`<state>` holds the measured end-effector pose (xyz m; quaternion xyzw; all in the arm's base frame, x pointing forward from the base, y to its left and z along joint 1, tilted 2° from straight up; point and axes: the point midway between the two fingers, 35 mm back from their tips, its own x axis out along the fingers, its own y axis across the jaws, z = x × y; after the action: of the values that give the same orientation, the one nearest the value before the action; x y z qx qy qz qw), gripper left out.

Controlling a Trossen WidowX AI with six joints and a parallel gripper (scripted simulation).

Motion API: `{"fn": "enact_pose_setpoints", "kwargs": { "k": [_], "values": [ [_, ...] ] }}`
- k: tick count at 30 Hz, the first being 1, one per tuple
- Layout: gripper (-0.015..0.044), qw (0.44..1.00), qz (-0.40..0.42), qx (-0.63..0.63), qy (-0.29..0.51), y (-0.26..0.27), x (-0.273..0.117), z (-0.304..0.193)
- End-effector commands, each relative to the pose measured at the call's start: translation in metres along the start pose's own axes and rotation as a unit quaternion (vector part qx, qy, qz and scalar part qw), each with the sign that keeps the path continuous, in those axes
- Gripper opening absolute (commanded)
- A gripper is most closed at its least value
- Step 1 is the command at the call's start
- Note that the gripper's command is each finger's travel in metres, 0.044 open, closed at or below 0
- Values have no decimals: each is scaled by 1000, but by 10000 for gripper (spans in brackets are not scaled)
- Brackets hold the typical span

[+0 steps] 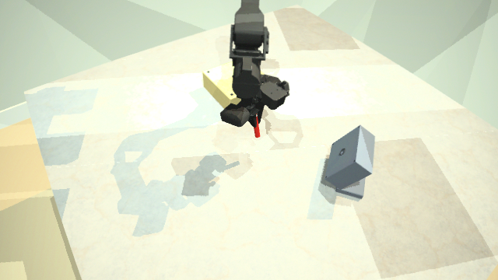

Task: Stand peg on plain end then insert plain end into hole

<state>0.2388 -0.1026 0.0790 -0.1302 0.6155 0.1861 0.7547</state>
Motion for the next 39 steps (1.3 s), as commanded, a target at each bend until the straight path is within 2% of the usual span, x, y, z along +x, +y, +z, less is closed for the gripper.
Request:
{"fn": "enact_pose_setpoints", "kwargs": {
  "k": [1,39],
  "values": [
    [0,1000,6,12,-20,2,4,5],
    [0,970,66,89,-218,11,15,57]
  ]
}}
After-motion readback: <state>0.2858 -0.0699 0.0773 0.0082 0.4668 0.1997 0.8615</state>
